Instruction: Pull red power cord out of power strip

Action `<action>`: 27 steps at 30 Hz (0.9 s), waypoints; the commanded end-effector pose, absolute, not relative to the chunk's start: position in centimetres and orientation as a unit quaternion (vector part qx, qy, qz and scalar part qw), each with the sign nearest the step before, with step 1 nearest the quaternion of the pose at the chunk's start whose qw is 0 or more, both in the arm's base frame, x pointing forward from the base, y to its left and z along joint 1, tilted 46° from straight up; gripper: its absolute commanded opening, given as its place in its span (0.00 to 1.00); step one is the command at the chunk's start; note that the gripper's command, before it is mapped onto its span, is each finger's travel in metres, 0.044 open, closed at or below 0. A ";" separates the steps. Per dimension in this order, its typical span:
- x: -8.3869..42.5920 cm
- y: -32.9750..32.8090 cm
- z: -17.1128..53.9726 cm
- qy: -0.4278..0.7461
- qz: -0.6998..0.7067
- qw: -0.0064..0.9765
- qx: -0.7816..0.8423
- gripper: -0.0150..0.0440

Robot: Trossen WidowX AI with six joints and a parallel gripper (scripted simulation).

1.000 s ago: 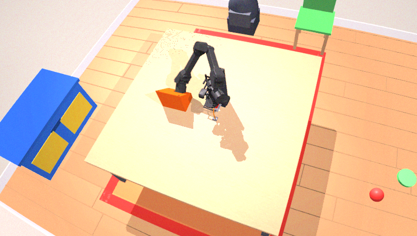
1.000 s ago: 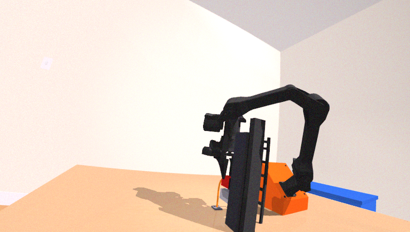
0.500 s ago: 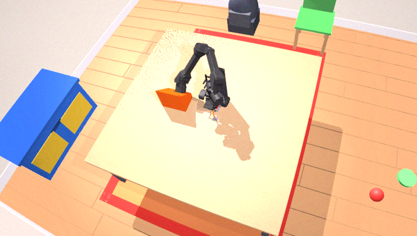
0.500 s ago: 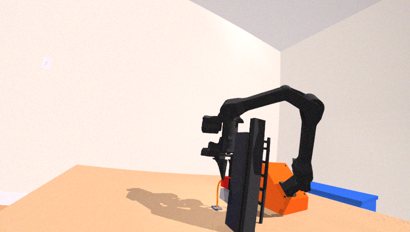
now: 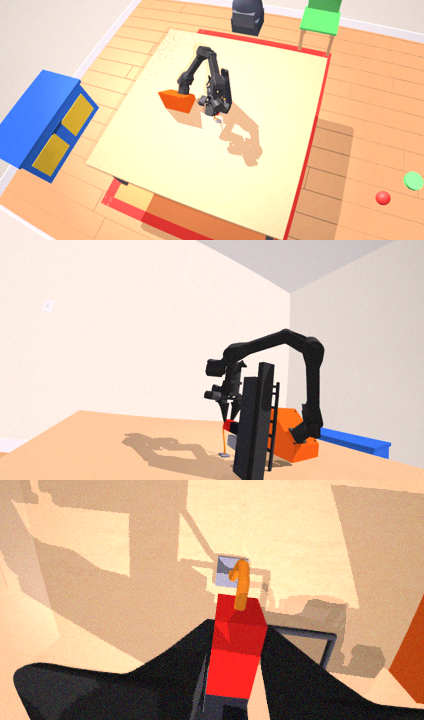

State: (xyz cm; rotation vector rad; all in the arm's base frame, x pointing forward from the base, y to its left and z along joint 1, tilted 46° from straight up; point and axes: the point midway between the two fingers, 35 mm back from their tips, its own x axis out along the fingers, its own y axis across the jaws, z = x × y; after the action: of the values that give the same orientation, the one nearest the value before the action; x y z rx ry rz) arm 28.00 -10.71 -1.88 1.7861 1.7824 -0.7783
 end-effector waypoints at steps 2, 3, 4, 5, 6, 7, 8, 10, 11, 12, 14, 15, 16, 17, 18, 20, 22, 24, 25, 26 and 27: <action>28.2 -10.4 -1.6 0.652 -0.284 0.253 0.656 0.52; 28.2 -10.4 -1.6 0.652 -0.284 0.253 0.656 0.57; 28.2 -10.4 -1.6 0.652 -0.284 0.253 0.656 0.61; 28.2 -10.4 -1.6 0.652 -0.284 0.253 0.656 0.65; 28.2 -10.4 -1.6 0.652 -0.284 0.253 0.656 0.70; 28.2 -10.4 -1.6 0.652 -0.284 0.253 0.656 0.74; 28.2 -10.4 -1.6 0.652 -0.284 0.253 0.656 0.79; 28.2 -10.7 -1.8 0.652 -0.284 0.253 0.656 0.88; 28.2 -11.0 -2.0 0.652 -0.285 0.253 0.656 0.92; 28.3 -11.6 -2.3 0.652 -0.285 0.253 0.656 0.97; 28.2 -13.2 -3.3 0.652 -0.285 0.254 0.655 1.00; 28.2 -14.0 -3.9 0.652 -0.285 0.254 0.655 1.00; 28.1 -14.9 -4.5 0.652 -0.285 0.254 0.655 1.00; 28.0 -15.4 -4.9 0.652 -0.285 0.254 0.655 1.00; 27.9 -15.6 -5.0 0.652 -0.285 0.254 0.655 1.00; 27.9 -15.6 -5.0 0.652 -0.285 0.254 0.655 1.00; 27.9 -15.6 -5.0 0.652 -0.285 0.254 0.655 1.00; 27.9 -15.6 -5.0 0.652 -0.285 0.254 0.655 1.00; 27.9 -15.6 -5.0 0.652 -0.285 0.254 0.655 1.00; 27.9 -15.6 -5.0 0.652 -0.285 0.254 0.655 1.00; 27.9 -15.6 -5.0 0.652 -0.285 0.254 0.655 1.00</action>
State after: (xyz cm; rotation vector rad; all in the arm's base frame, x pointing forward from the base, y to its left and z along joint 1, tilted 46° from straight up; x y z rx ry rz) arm 27.95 -15.39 -4.98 1.7860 1.7704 -0.7766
